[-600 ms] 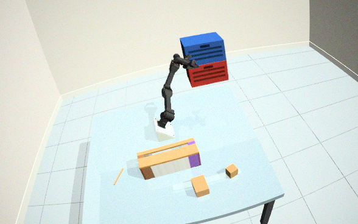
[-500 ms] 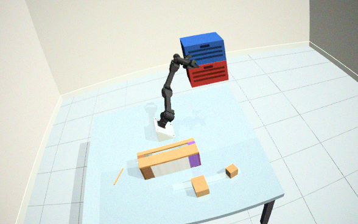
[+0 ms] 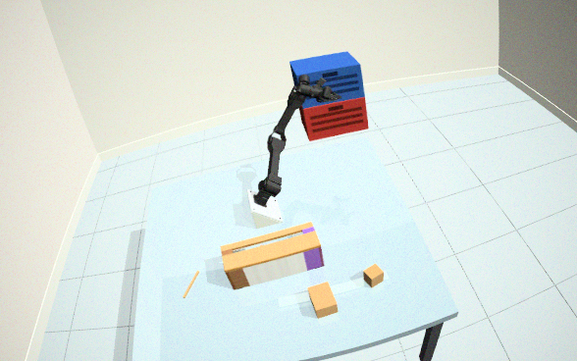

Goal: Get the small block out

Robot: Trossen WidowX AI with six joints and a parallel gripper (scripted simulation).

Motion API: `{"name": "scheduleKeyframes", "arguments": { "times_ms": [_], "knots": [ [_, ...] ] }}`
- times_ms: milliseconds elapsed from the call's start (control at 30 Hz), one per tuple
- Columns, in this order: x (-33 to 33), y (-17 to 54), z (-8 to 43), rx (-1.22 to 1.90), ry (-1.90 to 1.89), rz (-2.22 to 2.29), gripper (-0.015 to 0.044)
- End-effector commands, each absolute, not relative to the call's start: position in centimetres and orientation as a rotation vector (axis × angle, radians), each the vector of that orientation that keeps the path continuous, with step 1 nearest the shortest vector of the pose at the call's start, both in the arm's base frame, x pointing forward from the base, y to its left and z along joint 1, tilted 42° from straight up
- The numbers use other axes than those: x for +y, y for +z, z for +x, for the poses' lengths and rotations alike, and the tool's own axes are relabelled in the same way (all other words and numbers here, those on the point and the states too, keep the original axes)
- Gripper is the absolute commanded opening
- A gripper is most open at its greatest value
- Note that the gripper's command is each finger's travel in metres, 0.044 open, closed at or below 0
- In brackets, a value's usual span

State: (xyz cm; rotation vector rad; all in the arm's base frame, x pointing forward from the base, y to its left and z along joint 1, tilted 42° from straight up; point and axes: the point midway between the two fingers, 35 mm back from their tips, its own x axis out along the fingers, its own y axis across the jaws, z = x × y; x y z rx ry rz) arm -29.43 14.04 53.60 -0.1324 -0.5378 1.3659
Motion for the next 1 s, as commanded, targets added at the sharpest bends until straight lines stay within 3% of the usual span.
{"name": "scheduleKeyframes", "arguments": {
  "times_ms": [0, 100, 500, 967],
  "knots": [
    [14.3, 56.1, -24.2, -0.529, 1.285, -0.120, 0.0400],
    [14.0, 57.1, -21.4, -0.562, 1.212, -0.142, 0.0400],
    [12.7, 59.4, -0.9, -0.414, 0.902, -0.241, 0.0400],
    [7.8, 50.5, 20.3, -0.057, 0.667, -0.511, 0.0400]
  ]
}}
